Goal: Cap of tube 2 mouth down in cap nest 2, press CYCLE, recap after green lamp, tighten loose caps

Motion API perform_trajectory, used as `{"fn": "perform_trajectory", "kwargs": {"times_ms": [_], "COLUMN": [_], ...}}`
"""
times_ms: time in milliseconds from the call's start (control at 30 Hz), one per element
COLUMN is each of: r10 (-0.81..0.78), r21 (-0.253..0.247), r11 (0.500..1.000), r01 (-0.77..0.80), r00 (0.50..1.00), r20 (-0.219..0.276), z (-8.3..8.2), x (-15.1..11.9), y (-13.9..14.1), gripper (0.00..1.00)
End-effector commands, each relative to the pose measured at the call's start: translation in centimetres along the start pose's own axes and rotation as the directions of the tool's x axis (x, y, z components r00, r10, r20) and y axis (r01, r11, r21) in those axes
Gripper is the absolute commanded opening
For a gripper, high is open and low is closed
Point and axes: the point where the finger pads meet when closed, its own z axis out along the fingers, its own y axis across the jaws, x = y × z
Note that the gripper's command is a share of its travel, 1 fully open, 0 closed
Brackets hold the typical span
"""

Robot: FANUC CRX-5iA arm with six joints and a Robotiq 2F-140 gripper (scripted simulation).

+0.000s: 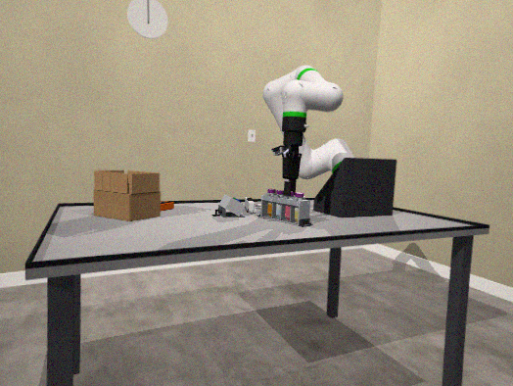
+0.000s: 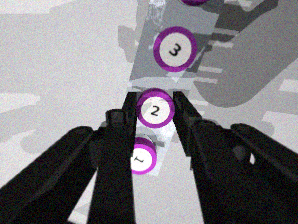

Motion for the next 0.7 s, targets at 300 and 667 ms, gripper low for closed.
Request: {"fn": "perform_trajectory", "kwargs": {"times_ms": [300, 667], "r10": [-0.221, -0.139], "r21": [-0.006, -0.007], "r11": [0.975, 0.990], "r01": [0.221, 0.139], "r00": [0.975, 0.990], "r20": [0.014, 0.013], "z": [-0.22, -0.20], "x": [0.02, 0.02], "y": [-0.08, -0.08], "gripper": [0.41, 0.41]}}
